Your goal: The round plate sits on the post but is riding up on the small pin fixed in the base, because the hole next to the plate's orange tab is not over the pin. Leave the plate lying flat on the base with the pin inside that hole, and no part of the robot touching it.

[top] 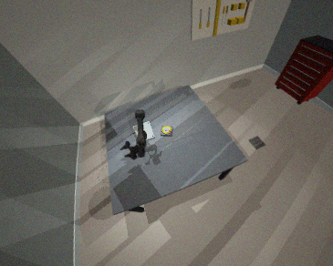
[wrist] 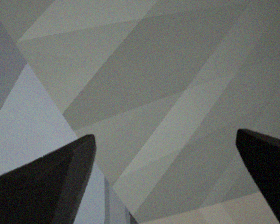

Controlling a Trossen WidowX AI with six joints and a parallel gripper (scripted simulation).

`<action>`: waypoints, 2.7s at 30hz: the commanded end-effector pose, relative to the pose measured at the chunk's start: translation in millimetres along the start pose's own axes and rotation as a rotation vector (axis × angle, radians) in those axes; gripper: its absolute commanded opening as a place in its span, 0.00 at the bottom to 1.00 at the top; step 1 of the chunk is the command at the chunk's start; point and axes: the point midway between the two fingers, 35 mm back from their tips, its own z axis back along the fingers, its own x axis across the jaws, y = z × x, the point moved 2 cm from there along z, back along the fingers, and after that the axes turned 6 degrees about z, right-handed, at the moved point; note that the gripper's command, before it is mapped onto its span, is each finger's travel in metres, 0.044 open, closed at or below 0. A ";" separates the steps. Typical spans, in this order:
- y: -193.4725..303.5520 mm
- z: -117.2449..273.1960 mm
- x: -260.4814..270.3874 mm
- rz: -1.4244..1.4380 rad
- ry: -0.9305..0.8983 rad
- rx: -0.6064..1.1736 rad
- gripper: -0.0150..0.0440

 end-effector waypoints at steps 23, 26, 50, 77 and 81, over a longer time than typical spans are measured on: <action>-76.3 168.8 127.1 0.311 -0.990 -0.338 0.25; -76.0 192.7 130.1 0.329 -1.088 -0.358 0.25; 108.0 429.7 78.2 1.175 -1.544 -0.833 0.25; 252.5 438.5 63.4 1.566 -1.307 -1.214 0.25; 252.8 438.4 64.2 1.565 -1.307 -1.214 0.25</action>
